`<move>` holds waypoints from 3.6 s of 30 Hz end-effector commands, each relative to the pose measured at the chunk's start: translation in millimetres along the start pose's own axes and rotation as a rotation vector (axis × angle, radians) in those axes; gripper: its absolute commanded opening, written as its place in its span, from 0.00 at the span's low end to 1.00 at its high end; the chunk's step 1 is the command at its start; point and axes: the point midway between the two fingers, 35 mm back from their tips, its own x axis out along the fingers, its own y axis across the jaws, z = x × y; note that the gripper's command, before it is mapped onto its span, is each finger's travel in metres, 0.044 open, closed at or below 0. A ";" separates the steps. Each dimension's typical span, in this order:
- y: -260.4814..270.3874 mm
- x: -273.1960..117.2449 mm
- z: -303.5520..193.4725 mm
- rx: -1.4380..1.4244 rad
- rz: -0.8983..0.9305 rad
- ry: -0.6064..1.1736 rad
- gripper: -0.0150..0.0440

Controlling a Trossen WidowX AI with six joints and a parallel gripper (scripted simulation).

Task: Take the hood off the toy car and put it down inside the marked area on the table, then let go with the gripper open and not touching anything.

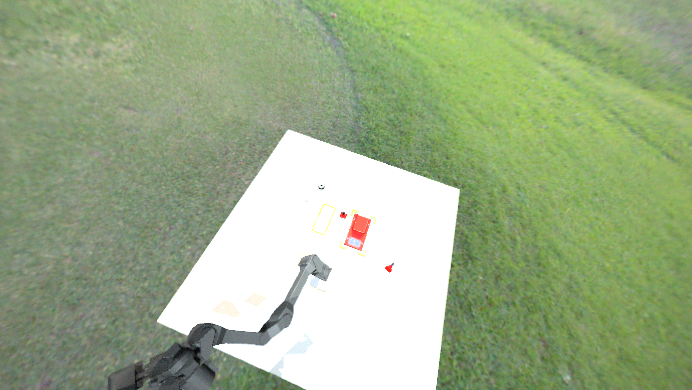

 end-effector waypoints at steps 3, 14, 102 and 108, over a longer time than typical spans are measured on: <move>-2.0 2.9 -2.1 -0.004 -0.015 -0.001 0.76; -24.6 16.8 -80.1 0.161 -0.105 0.046 1.00; 368.7 -352.8 -658.0 1.495 -0.626 1.459 1.00; 430.0 -389.6 -643.8 1.650 -0.627 1.581 1.00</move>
